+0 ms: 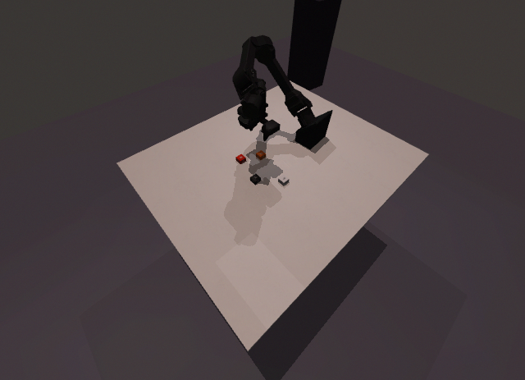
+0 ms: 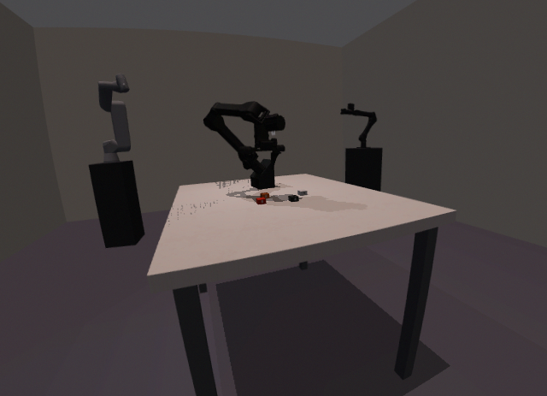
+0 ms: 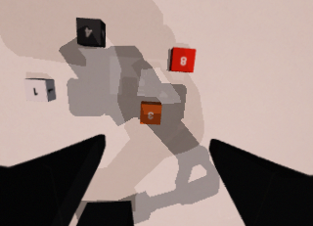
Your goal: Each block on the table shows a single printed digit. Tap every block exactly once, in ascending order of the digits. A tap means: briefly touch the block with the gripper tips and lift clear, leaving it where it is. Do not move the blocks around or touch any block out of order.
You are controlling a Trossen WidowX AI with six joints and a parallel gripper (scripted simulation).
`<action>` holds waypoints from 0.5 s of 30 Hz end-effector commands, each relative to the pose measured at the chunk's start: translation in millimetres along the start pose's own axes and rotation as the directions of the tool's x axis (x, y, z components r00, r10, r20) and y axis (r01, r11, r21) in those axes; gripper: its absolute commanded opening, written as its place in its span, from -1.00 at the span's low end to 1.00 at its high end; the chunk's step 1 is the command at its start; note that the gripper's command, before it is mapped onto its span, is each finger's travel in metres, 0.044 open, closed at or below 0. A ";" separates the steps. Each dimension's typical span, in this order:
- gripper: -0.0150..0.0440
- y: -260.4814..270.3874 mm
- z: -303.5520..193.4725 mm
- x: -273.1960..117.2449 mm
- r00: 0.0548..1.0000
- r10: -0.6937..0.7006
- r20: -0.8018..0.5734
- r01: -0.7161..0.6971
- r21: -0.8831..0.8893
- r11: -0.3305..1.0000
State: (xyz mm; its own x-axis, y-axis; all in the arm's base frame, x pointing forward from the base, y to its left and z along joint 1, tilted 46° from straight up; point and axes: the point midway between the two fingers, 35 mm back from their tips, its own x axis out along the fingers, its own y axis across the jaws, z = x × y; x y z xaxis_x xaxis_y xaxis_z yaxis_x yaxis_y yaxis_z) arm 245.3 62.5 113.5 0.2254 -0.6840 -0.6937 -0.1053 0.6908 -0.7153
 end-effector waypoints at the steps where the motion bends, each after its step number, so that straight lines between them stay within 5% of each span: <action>1: 0.86 0.7 -1.3 0.2 1.000 0.004 0.000 -0.004 0.007 1.000; 6: 0.86 19.4 5.5 -2.0 1.000 0.009 0.001 -0.009 0.006 1.000; 15: 0.86 149.8 17.0 -5.5 1.000 0.018 0.001 -0.018 0.007 1.000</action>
State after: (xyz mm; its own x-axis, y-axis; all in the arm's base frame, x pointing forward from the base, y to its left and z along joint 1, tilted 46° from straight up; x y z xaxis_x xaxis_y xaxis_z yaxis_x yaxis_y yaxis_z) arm 252.2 138.4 49.6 0.2244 -0.6722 -0.7055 -0.1033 0.7035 -0.7032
